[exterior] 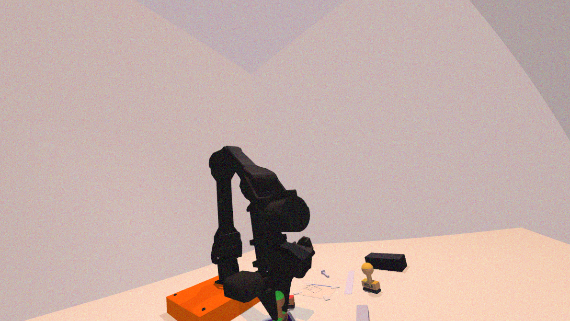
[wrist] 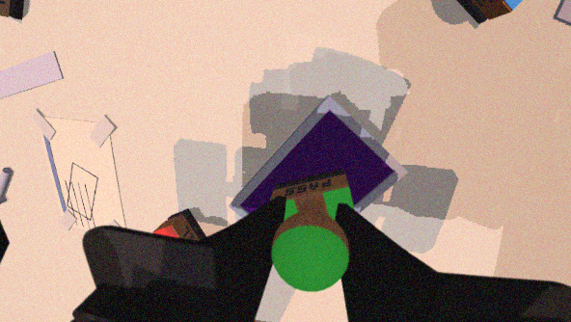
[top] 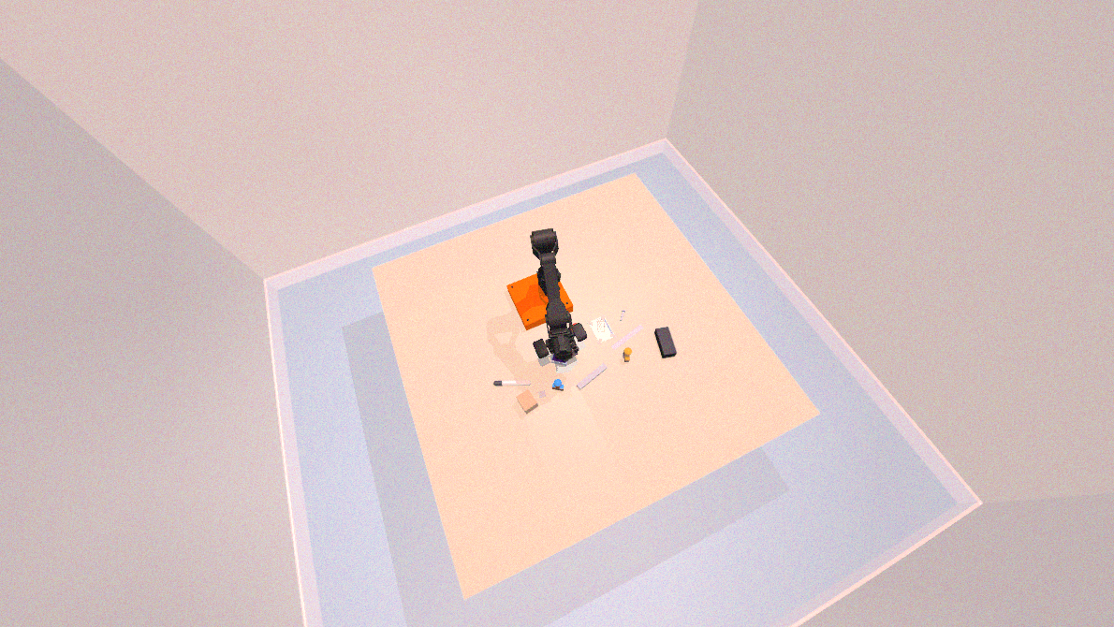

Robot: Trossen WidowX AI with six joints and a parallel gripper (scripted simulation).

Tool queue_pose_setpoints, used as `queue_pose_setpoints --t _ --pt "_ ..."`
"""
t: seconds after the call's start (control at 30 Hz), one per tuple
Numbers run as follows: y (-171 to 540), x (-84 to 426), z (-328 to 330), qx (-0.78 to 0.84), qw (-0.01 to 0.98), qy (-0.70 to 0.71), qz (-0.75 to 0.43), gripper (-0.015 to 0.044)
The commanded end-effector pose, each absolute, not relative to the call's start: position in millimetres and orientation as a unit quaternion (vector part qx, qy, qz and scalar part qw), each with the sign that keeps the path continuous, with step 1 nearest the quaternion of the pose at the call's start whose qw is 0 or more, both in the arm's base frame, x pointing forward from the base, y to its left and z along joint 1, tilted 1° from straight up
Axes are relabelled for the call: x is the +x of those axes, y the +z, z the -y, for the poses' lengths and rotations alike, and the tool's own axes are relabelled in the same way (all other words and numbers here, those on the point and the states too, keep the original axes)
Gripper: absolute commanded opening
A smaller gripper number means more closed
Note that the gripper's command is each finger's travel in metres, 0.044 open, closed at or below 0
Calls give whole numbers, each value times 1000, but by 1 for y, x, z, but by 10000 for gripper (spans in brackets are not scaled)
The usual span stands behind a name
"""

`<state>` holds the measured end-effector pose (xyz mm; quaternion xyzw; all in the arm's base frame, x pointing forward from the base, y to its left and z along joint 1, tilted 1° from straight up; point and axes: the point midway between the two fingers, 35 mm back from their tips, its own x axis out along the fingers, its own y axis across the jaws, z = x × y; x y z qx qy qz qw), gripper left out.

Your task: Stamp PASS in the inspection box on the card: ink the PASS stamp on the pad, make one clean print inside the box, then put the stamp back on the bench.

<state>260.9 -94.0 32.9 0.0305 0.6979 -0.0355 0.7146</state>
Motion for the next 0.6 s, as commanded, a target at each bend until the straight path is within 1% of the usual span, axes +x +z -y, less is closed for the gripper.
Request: queue_pose_setpoints --t 0.0,0.57 --pt "31 261 94 31 715 -35 -698 0" --pt "29 261 94 31 715 -35 -698 0"
